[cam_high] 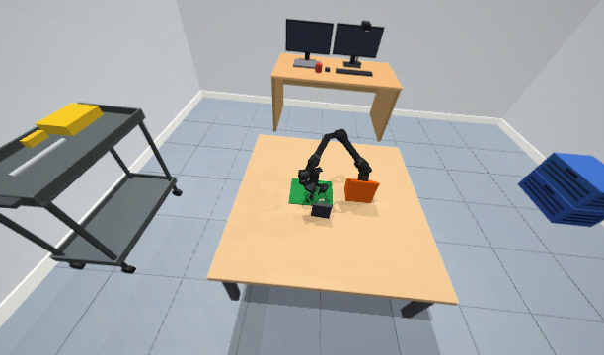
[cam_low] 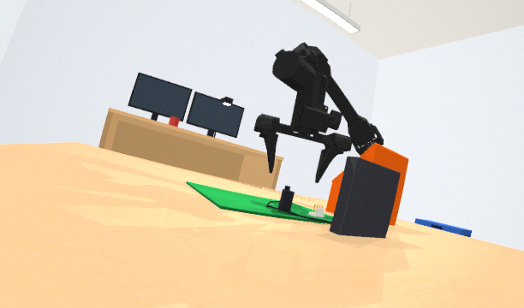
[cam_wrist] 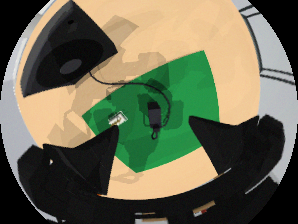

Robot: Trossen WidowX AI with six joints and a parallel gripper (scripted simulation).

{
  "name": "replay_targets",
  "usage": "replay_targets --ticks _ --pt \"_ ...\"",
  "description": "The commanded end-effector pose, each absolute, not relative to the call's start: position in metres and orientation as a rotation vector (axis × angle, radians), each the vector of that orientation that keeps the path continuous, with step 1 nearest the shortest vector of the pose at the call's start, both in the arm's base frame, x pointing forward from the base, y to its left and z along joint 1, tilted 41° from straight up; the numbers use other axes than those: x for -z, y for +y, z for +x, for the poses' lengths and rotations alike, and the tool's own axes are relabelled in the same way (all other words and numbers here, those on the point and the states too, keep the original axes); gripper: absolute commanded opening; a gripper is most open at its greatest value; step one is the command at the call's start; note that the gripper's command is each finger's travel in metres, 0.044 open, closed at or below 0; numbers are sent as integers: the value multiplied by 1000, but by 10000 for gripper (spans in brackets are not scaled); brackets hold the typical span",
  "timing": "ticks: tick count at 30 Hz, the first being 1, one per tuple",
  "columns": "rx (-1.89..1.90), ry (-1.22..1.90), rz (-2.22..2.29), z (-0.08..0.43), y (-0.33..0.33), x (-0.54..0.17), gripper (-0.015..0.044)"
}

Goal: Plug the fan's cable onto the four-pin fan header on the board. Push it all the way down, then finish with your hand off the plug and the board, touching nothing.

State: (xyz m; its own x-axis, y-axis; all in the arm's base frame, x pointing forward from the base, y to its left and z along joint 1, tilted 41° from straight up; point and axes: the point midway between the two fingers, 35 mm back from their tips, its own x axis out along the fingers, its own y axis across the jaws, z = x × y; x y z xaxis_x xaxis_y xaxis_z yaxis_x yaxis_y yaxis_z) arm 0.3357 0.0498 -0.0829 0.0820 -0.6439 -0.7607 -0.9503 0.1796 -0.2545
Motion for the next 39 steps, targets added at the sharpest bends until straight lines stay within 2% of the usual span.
replay_targets --ticks 1,39 --pt "-471 1627 -1557 338 47 88 440" --pt "-469 1628 -1559 342 14 125 440"
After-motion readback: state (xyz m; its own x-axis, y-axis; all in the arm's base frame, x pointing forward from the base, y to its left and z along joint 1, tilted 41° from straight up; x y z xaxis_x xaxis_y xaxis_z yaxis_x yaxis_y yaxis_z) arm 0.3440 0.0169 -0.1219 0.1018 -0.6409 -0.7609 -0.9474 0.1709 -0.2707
